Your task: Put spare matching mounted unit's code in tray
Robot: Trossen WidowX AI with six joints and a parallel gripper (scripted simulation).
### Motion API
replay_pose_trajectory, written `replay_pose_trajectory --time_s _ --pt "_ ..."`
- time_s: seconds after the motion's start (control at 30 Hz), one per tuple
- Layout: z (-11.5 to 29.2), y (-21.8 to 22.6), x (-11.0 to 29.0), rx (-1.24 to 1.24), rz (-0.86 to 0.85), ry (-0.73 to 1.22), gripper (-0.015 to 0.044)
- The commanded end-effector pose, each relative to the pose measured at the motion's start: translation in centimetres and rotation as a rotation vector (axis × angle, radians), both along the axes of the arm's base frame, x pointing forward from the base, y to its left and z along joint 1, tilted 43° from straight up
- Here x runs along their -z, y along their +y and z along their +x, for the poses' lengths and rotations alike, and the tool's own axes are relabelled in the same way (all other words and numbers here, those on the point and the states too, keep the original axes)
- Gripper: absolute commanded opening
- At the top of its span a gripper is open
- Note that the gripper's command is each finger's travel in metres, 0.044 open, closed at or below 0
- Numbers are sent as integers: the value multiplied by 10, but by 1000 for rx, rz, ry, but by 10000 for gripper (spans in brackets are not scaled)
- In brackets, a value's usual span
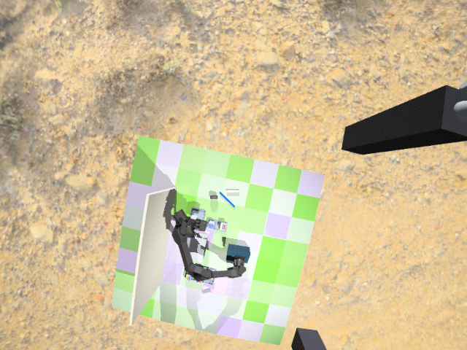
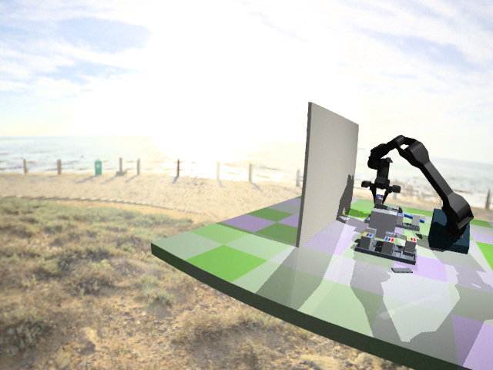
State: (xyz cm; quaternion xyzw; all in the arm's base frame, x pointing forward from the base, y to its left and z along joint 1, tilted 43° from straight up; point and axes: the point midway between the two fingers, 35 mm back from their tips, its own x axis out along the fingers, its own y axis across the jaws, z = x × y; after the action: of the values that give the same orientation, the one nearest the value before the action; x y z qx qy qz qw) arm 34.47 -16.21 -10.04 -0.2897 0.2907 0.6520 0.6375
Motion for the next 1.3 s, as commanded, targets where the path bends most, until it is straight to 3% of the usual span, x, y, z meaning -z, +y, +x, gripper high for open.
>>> replay_pose_trajectory --time_s 0.0,1.27 --pt "0 3 3 7 3 3 0" --pt "-3 24 24 6 5 3 0"
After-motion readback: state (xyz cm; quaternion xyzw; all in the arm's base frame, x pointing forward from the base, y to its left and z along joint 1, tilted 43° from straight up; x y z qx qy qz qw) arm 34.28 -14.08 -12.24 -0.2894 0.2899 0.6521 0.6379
